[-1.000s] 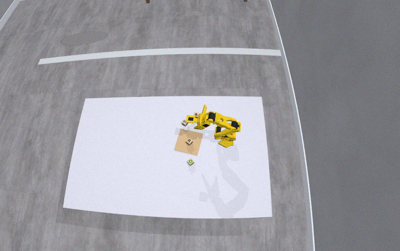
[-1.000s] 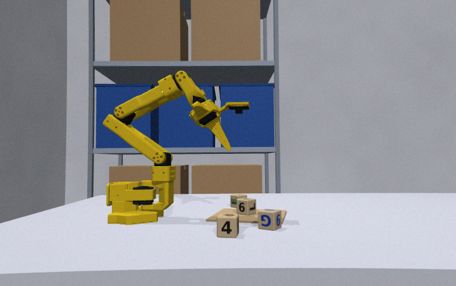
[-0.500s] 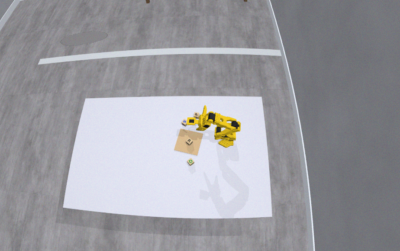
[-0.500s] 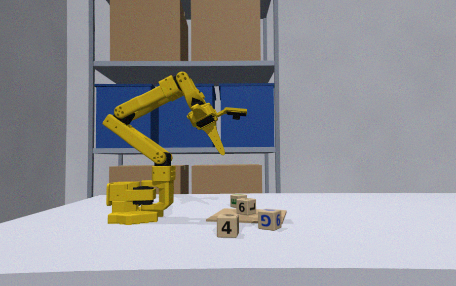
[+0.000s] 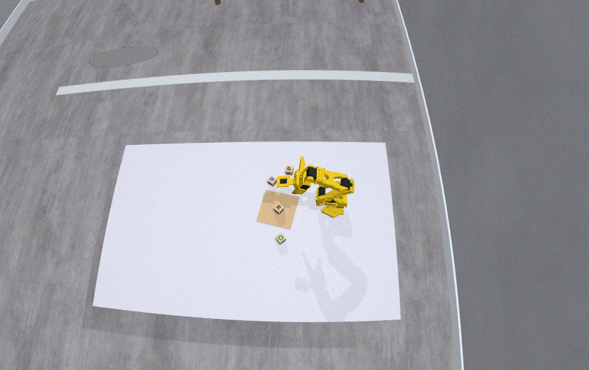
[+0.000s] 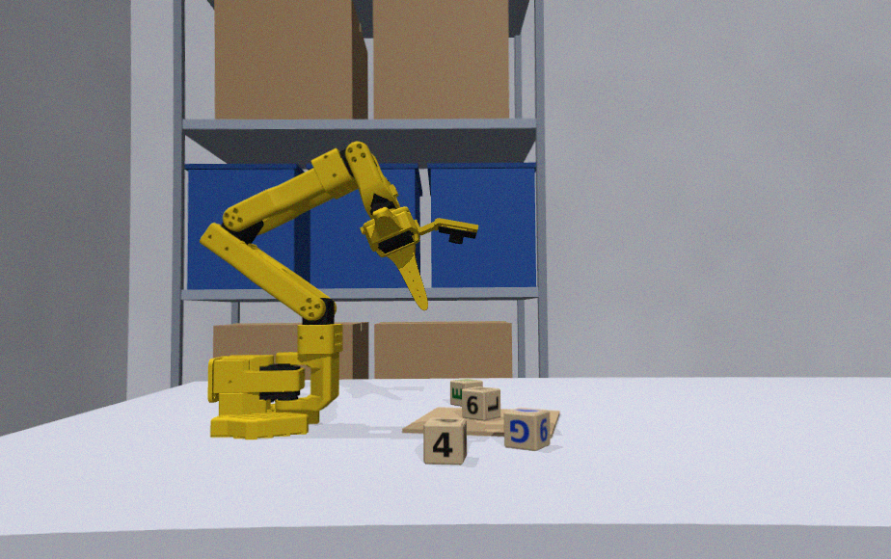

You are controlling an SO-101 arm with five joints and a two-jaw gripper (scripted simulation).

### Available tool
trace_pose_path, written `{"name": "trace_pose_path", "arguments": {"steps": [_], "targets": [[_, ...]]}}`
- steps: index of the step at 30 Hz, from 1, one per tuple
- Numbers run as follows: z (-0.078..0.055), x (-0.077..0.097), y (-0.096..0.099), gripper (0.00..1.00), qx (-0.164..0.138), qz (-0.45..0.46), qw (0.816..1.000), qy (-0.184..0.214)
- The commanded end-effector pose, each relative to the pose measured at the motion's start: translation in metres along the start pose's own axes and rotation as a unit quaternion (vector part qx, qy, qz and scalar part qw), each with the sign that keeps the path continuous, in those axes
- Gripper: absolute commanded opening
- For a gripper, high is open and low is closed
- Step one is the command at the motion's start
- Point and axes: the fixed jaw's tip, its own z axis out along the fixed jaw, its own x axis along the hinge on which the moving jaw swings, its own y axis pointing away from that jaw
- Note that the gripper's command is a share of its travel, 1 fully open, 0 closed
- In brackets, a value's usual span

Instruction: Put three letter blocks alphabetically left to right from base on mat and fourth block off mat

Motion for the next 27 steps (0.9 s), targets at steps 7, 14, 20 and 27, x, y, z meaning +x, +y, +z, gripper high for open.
{"name": "trace_pose_path", "arguments": {"steps": [7, 14, 20, 27], "targets": [[-0.0088, -0.0056, 0.0016, 1.00, -0.002, -0.013, 1.000, -0.022], [-0.0088, -0.0055, 0.0016, 1.00, -0.002, -0.013, 1.000, -0.022], [-0.0088, -0.0055, 0.0016, 1.00, -0.002, -0.013, 1.000, -0.022], [-0.0088, -0.0055, 0.0016, 1.00, -0.002, -0.013, 1.000, -0.022]]}}
